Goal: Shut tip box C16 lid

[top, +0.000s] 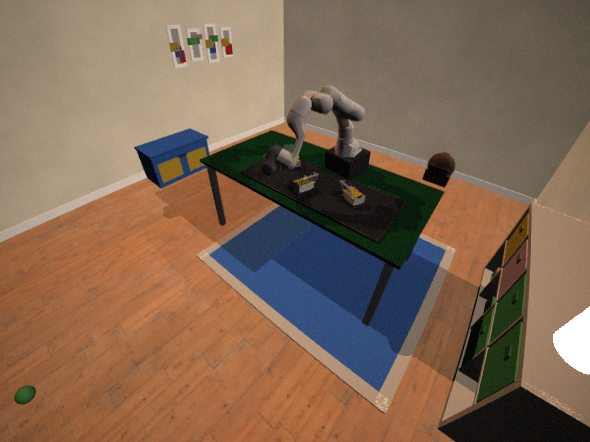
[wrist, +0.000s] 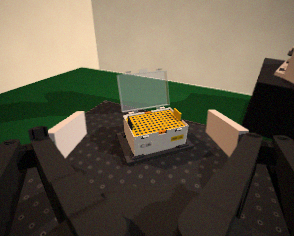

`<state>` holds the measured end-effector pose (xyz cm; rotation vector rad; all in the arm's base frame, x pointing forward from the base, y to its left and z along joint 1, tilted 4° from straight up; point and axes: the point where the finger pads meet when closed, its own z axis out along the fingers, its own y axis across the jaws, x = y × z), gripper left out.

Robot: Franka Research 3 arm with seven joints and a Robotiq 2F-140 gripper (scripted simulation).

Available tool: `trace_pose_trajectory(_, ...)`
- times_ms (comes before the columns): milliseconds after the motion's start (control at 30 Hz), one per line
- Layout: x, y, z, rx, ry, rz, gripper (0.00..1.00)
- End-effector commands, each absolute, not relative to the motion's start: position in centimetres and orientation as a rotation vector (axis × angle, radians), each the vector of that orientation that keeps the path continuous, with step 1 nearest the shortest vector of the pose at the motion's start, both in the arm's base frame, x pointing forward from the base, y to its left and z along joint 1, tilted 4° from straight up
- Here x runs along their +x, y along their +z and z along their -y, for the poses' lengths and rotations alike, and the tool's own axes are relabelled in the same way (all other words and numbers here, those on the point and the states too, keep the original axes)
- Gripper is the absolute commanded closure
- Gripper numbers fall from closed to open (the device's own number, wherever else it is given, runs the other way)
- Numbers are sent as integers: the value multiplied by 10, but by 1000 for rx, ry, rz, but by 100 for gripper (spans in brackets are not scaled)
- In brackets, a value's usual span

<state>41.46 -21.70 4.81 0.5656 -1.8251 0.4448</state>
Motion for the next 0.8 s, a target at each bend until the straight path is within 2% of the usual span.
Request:
trace_pose_trajectory(0, 417, 29, 218, 548, 456, 1841, 0)
trace_pose_trajectory(767, 424, -60, 218, 548, 456, 1841, 0)
